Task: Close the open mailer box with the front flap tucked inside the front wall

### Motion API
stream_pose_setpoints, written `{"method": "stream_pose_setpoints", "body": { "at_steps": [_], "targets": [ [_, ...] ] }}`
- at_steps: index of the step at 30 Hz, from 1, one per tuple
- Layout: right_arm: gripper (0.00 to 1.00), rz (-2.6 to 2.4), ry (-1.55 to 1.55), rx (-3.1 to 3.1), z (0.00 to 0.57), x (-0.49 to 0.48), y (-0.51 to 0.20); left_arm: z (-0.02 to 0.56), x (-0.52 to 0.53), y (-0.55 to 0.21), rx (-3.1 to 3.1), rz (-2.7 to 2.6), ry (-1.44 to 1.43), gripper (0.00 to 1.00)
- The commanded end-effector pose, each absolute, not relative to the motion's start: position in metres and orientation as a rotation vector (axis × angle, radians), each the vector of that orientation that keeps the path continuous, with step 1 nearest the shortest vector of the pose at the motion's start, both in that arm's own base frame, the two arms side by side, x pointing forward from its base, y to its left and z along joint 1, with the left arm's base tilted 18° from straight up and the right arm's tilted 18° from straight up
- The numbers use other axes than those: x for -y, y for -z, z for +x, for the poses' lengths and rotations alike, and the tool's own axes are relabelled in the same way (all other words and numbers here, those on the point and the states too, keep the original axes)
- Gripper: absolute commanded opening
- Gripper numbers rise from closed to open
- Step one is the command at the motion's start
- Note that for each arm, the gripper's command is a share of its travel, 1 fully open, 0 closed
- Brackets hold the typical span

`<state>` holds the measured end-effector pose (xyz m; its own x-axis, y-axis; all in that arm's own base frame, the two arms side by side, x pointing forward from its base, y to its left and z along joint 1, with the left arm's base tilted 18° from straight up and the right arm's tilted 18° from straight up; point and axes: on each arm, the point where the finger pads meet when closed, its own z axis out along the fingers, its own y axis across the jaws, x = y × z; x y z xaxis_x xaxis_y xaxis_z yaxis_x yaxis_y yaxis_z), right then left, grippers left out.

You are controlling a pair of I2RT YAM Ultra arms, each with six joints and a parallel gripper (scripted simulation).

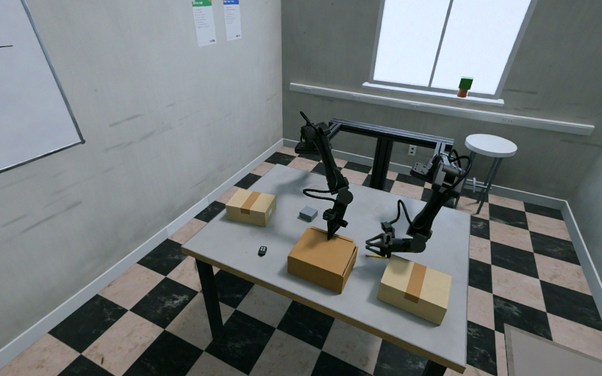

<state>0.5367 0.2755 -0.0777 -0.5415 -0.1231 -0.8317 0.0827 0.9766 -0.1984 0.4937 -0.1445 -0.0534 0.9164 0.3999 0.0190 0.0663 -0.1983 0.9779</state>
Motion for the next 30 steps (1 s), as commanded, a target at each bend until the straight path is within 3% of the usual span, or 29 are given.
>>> {"method": "stream_pose_setpoints", "body": {
  "at_steps": [1,30],
  "targets": [
    [0.01,-0.04,0.293,-2.149,0.535,-0.275,0.093,0.496,0.155,0.027,-0.291,1.742,-0.31,0.38],
    [0.01,-0.04,0.293,-2.149,0.535,-0.275,0.093,0.486,0.155,0.022,-0.27,1.732,-0.341,0.38]
  ]
}}
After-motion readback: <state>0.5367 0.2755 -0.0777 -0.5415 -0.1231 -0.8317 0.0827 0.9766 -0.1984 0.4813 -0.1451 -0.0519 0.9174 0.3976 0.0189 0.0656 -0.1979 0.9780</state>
